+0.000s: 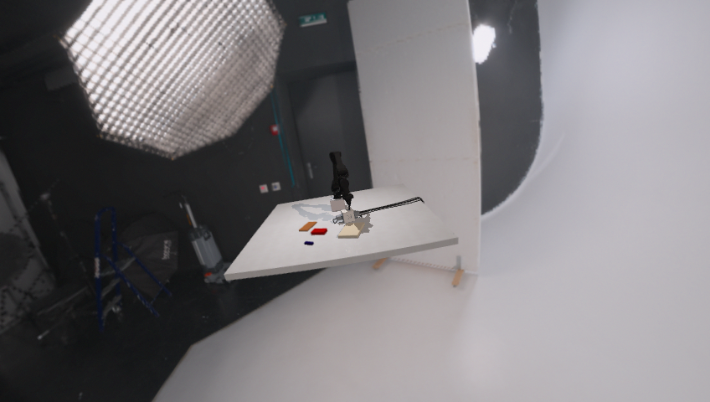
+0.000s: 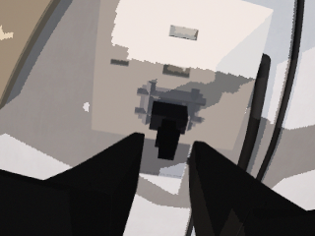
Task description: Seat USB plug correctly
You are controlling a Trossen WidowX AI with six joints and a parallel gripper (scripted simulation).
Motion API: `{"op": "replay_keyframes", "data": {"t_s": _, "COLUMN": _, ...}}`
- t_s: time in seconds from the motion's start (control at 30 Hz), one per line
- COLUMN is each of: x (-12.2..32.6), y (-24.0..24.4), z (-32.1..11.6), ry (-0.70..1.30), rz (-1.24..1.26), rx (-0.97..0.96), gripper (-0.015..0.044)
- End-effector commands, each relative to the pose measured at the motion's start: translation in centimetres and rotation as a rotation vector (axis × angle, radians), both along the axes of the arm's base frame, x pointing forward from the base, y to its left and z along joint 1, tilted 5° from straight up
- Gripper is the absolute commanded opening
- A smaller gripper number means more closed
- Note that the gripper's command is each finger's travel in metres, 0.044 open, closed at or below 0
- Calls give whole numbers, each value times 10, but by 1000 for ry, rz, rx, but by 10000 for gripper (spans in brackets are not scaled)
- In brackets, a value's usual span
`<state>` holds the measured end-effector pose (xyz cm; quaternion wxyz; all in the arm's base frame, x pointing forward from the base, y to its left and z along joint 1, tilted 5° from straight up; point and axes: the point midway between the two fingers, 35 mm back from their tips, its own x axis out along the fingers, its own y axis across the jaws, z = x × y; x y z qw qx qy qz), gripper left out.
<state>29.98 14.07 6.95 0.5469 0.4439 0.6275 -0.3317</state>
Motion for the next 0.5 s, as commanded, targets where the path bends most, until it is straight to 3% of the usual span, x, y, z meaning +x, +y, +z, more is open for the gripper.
{"op": "replay_keyframes", "data": {"t_s": 0.0, "x": 0, "y": 0, "z": 0, "ry": 0, "rz": 0, "rx": 0, "gripper": 95}}
{"op": "replay_keyframes", "data": {"t_s": 0.47, "x": 0, "y": -1, "z": 11, "ry": 0, "rz": 0, "rx": 0, "gripper": 95}}
